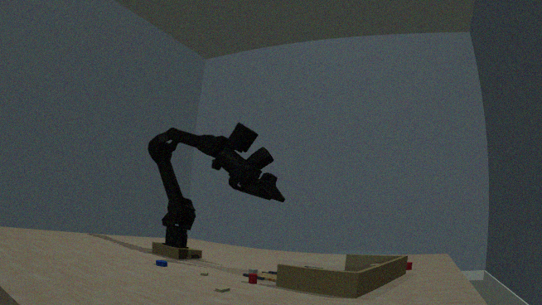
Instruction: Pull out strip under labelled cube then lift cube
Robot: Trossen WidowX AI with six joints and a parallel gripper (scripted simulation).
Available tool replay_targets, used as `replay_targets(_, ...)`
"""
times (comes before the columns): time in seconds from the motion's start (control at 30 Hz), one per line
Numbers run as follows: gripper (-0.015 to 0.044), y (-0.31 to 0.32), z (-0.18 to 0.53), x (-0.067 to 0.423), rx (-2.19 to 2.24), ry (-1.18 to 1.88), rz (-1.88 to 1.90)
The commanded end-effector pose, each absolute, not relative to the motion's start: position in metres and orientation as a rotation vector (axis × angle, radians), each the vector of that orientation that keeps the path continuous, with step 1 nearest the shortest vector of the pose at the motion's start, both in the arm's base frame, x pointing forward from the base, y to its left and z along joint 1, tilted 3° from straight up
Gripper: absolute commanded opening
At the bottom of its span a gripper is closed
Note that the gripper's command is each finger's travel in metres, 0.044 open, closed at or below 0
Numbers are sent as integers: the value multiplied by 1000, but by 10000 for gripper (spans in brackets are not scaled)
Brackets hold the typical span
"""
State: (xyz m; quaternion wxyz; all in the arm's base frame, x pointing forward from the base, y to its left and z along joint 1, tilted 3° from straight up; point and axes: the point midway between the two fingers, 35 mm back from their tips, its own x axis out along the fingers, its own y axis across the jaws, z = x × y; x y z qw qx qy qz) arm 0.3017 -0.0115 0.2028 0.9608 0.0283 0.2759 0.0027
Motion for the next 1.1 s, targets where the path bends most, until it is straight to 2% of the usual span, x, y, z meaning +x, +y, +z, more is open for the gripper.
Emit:
replay_targets(0.0, 374, -10, 201, 302, 56, 572, 14)
replay_targets(0.47, 6, 46, 176, 377, 261, 1081, -17)
replay_targets(0.83, 0, 105, 113, 410, 304, 1480, -176)
replay_targets(1.07, 0, 109, 107, 411, 303, 1502, -190)
